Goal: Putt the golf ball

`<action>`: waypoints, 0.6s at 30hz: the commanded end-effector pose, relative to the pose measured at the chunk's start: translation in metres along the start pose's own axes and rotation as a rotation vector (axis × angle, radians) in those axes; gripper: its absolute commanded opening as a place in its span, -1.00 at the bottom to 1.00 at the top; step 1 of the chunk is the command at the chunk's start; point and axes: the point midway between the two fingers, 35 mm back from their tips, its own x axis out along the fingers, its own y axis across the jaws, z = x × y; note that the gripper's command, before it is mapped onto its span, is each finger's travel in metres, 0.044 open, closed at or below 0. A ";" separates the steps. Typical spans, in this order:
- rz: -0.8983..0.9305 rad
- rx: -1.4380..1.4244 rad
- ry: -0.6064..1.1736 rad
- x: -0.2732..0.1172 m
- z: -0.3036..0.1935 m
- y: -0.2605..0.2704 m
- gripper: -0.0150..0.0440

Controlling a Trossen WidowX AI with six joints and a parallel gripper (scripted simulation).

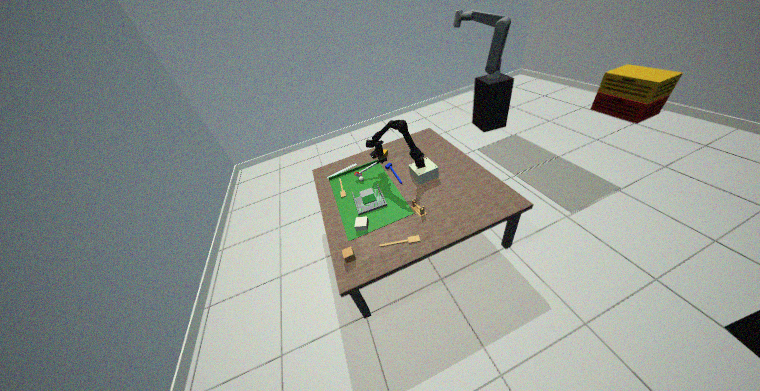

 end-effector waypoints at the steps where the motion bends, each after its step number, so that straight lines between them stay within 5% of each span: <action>1: 0.000 0.006 0.001 0.005 0.000 0.000 -0.49; 18: -0.002 0.004 0.001 0.003 0.000 -0.024 -0.49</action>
